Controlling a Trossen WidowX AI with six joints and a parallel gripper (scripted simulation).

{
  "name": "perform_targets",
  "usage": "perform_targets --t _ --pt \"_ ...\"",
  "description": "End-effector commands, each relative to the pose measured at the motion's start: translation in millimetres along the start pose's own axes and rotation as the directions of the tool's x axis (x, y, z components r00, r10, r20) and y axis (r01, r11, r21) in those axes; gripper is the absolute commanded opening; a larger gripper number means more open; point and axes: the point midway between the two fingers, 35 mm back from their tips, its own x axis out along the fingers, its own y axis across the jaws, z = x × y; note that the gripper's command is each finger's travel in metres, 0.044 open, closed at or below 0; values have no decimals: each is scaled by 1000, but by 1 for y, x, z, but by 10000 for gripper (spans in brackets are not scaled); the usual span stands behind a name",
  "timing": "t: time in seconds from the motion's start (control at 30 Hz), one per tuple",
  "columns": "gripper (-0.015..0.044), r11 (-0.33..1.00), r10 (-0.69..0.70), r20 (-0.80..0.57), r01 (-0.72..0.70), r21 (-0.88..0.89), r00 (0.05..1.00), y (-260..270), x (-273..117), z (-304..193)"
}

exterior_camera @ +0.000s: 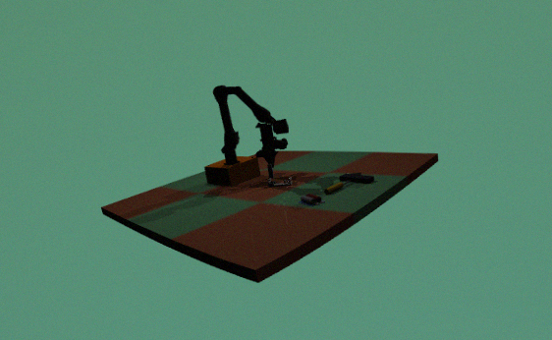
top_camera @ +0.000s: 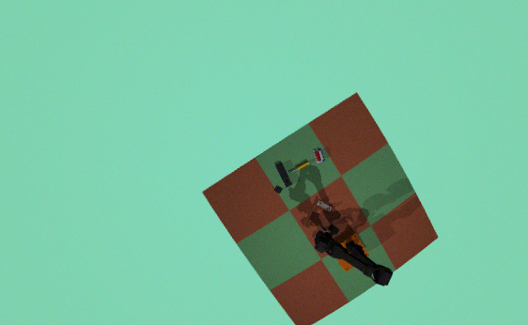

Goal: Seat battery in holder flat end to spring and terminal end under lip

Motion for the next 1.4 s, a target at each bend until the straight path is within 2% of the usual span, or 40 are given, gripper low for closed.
perform_targets --t 0.0,0.87,1.17,1.37 --pt "0 1000 -2 3 2 -2 1000 -8 0 1" --pt "0 1000 -2 2 2 0 1000 -42 -1 0" --pt "0 1000 -5 3 5 -2 1000 -50 -74 0" --pt "0 1000 -6 3 6 -2 1000 -50 -80 -1"
